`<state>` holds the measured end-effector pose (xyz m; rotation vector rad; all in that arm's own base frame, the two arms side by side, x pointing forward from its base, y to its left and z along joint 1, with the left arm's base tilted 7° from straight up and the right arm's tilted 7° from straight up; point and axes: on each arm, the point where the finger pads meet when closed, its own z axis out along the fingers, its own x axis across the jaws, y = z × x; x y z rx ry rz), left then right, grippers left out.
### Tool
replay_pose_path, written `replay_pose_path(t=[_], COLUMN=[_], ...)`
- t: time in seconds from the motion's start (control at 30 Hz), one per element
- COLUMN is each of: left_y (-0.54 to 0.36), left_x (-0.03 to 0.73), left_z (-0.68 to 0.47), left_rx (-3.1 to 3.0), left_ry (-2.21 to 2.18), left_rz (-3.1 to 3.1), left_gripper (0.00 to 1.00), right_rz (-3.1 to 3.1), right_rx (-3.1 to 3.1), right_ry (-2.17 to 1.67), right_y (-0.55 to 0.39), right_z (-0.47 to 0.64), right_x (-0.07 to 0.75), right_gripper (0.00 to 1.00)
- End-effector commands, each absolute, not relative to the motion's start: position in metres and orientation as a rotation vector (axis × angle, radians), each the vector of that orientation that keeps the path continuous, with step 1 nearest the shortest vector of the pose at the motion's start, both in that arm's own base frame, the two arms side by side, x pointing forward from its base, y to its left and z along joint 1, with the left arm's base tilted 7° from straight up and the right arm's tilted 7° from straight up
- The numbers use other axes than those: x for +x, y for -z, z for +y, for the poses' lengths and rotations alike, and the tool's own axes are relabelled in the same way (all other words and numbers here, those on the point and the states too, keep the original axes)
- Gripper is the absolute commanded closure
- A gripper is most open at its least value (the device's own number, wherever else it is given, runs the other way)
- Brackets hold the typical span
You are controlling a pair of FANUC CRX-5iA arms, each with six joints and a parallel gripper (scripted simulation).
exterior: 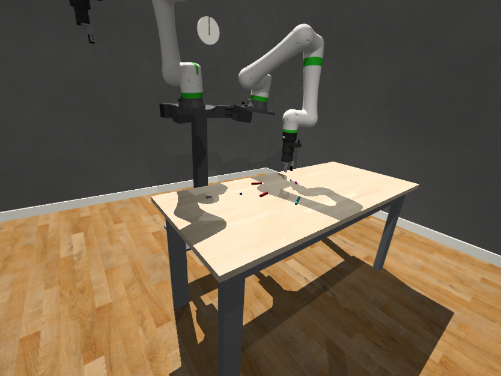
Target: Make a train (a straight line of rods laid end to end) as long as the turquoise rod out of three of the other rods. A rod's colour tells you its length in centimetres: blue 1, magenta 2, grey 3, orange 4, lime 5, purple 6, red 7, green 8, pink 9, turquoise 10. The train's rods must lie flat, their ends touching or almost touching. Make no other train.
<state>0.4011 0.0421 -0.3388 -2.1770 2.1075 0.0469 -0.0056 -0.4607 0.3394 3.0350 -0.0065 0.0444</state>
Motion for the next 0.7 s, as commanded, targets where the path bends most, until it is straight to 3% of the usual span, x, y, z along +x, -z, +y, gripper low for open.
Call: replay_pose_path(t=[0.0, 0.67], left_y=[0.3383, 0.3392], left_x=[0.4018, 0.4072], left_z=[0.0421, 0.0378], left_rx=[-2.176, -2.487], left_ry=[-0.046, -0.019], left_rz=[2.107, 1.722], left_gripper=[0.00, 0.00], right_rz=[-0.007, -0.007], right_rx=[3.033, 3.033], right_ry=[-0.044, -0.044], right_y=[-0.3403, -0.3403], right_z=[-0.4609, -0.4609], right_x=[-0.0058, -0.0058], right_gripper=[0.00, 0.00])
